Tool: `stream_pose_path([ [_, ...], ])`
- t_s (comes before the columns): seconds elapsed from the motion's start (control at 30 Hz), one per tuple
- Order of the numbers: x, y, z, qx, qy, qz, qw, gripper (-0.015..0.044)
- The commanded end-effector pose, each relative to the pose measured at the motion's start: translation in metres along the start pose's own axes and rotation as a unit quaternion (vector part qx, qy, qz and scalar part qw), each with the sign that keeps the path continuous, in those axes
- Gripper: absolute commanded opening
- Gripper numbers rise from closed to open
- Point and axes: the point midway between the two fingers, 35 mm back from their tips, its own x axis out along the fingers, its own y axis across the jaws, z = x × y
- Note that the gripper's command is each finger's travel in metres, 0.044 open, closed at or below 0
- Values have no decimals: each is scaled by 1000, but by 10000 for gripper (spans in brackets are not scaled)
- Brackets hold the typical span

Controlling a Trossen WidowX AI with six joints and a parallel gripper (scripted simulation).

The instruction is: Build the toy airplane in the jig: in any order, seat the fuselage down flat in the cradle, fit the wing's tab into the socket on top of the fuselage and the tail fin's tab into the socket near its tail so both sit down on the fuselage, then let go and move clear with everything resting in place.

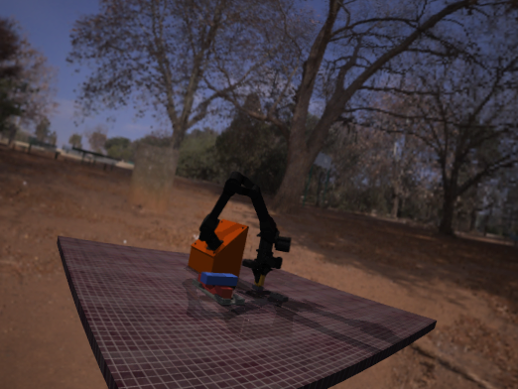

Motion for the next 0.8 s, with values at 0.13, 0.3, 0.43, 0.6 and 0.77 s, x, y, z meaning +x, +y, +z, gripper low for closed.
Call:
stream_pose_path([
  [0.13,-17,7,12,-2,-23,12,1000,0],
  [0.3,-32,8,13,-5,-21,13,1000,0],
  [0.43,-43,9,13,-6,-17,13,1000,0],
  [0.6,-57,9,12,-6,-13,12,1000,0],
  [0.77,-72,8,10,-5,-7,10,1000,0],
])
